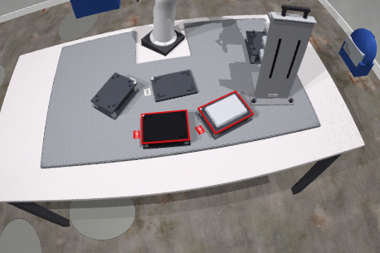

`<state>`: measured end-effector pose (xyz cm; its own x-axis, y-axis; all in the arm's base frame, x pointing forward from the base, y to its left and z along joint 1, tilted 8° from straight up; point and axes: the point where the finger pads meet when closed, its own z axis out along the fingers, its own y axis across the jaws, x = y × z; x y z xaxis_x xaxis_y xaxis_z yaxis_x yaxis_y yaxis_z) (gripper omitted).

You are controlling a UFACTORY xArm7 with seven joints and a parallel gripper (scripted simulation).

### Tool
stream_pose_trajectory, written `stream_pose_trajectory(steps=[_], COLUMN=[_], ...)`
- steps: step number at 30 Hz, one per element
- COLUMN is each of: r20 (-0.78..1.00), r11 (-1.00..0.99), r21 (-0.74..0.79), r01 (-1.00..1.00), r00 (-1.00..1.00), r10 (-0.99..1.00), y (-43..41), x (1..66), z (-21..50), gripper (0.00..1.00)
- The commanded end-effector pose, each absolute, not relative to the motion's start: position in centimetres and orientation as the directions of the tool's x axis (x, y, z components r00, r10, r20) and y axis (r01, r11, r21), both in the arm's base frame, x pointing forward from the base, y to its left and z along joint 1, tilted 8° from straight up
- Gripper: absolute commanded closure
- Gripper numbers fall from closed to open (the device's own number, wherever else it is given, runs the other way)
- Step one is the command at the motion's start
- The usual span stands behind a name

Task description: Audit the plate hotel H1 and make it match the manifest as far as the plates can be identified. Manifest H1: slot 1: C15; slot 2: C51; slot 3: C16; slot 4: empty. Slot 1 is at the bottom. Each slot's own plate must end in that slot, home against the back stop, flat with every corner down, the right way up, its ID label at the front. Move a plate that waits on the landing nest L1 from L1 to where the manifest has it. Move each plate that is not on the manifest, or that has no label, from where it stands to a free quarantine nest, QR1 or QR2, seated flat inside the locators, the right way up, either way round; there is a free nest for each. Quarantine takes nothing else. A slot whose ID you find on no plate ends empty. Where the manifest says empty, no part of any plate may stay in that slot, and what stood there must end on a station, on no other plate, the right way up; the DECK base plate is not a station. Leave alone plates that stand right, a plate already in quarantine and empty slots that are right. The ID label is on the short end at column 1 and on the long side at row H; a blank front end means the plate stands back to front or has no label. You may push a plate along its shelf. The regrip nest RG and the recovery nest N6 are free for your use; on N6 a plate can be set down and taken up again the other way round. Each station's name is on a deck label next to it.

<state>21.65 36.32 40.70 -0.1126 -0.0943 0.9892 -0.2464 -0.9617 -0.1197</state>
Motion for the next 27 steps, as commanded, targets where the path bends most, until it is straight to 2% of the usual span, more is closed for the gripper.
stream_pose_trajectory(steps=[1,27], r20=[0.989,0.989], r11=[-0.961,-0.961], r21=[-0.124,-0.123], r01=[-0.247,-0.247], r00=[-0.113,-0.113], r10=[-0.098,-0.098], y=[36.5,37.0], x=[21.0,21.7], z=[40.8,35.2], gripper=[0.0,0.0])
